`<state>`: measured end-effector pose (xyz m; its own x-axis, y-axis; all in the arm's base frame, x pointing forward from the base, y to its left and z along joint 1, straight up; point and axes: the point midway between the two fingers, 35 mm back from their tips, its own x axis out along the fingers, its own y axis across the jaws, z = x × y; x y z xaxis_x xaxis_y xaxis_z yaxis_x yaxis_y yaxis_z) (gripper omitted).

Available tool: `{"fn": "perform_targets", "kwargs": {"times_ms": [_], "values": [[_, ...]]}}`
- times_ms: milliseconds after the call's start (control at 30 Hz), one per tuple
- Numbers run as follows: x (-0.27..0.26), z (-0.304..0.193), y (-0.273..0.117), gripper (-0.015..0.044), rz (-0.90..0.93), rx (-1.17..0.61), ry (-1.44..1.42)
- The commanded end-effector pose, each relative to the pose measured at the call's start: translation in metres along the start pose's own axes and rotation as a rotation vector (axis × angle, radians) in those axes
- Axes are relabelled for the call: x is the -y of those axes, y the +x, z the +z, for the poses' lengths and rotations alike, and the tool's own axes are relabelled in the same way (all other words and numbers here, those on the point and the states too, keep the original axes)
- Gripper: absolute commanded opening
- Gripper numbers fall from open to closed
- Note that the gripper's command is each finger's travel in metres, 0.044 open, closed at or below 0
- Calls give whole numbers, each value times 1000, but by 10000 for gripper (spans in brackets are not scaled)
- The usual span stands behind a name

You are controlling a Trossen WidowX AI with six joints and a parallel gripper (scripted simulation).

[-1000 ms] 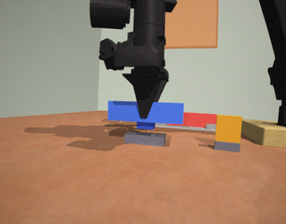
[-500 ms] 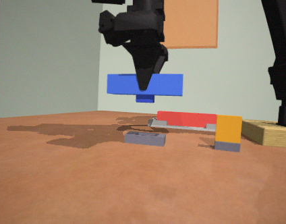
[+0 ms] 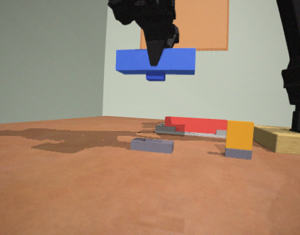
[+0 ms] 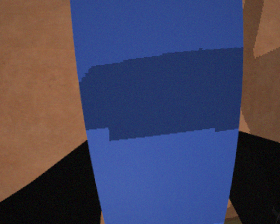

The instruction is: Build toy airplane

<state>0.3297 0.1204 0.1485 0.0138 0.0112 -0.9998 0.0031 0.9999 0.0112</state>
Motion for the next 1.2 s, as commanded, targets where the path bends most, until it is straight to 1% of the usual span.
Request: {"fn": "perform_targets", "kwargs": {"times_ms": [0,600,1167], "values": [[0,0,-9,0,4,11,-3],[54,1,-3,0,-3,12,-265],[109,-7,5,0,-9,9,-542]]}}
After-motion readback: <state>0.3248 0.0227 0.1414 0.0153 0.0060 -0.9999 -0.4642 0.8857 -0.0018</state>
